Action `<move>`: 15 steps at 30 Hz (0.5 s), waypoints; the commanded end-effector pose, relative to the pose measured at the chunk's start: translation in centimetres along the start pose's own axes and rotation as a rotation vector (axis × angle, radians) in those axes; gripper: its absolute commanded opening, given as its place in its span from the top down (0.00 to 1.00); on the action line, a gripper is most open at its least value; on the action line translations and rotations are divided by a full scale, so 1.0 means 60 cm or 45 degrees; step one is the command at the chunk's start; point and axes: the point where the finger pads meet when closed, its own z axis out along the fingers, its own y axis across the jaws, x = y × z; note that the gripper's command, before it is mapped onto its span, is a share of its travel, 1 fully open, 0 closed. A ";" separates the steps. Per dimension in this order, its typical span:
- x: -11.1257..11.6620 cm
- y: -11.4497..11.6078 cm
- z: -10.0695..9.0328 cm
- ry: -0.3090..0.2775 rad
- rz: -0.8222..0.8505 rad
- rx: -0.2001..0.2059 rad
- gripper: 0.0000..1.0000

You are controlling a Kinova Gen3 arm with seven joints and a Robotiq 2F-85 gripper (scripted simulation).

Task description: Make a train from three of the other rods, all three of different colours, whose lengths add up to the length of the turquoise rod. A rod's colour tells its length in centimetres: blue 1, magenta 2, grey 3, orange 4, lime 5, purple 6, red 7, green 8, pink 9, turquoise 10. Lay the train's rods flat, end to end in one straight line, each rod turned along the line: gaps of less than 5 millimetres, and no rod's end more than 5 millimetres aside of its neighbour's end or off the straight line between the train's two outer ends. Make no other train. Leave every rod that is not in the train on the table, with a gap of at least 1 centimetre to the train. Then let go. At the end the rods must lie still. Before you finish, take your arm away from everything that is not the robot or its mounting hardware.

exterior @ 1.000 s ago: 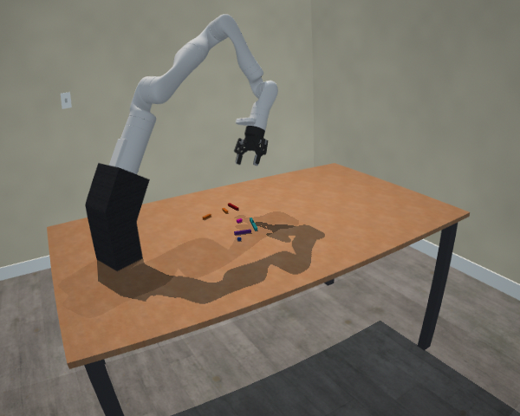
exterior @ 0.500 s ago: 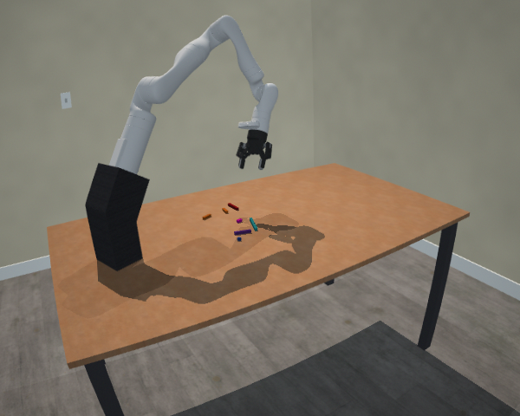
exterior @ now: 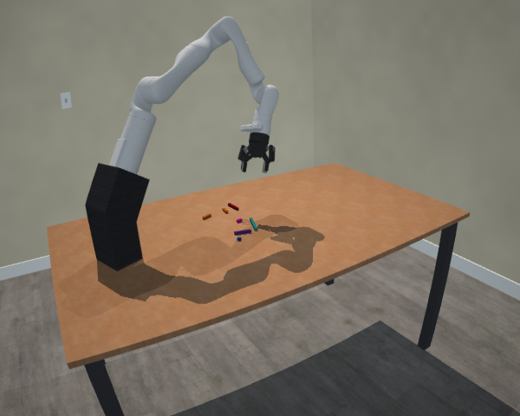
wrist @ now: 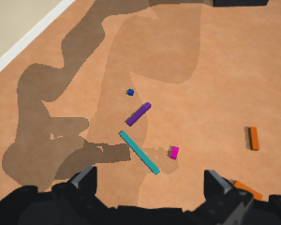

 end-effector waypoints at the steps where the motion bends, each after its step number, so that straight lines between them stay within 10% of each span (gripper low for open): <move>1: 0.001 -0.001 0.000 0.000 0.002 0.000 0.00; 15: 0.003 -0.039 0.026 -0.024 -0.146 0.064 0.00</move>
